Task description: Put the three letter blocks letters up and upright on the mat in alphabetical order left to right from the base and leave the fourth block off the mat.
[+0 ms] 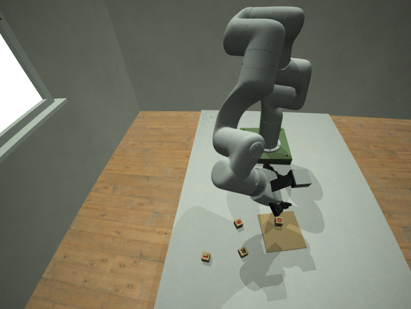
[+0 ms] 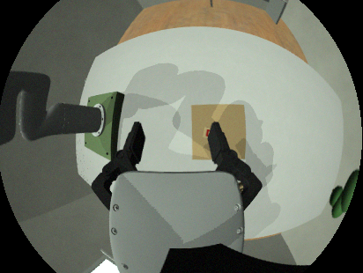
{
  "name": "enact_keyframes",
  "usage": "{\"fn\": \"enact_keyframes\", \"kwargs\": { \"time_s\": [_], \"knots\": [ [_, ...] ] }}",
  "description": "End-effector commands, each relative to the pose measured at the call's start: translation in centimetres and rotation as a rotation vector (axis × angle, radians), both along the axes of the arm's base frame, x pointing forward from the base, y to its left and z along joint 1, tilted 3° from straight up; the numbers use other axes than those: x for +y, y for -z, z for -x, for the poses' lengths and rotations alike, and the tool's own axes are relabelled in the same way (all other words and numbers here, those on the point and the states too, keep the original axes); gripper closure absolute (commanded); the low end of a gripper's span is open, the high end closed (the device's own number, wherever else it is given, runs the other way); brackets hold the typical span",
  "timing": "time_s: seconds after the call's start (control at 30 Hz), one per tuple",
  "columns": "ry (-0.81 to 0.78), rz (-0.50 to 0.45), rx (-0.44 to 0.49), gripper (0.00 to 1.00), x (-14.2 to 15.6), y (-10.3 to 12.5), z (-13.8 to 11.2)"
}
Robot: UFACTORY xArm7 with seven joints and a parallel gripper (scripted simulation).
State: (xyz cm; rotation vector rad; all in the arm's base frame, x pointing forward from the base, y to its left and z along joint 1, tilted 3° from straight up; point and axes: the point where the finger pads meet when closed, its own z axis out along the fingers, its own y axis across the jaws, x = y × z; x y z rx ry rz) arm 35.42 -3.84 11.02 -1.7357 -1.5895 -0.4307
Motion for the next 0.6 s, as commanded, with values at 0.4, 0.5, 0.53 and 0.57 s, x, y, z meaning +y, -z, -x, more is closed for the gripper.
{"fn": "enact_keyframes", "kwargs": {
  "time_s": [0.4, 0.5, 0.53, 0.57],
  "knots": [
    [0.136, 0.025, -0.277, 0.0, 0.5, 0.4, -4.2],
    [0.136, 0.025, -0.277, 0.0, 0.5, 0.4, -4.2],
    [0.136, 0.025, -0.277, 0.0, 0.5, 0.4, -4.2],
    [0.136, 0.025, -0.277, 0.0, 0.5, 0.4, -4.2]
  ]
}}
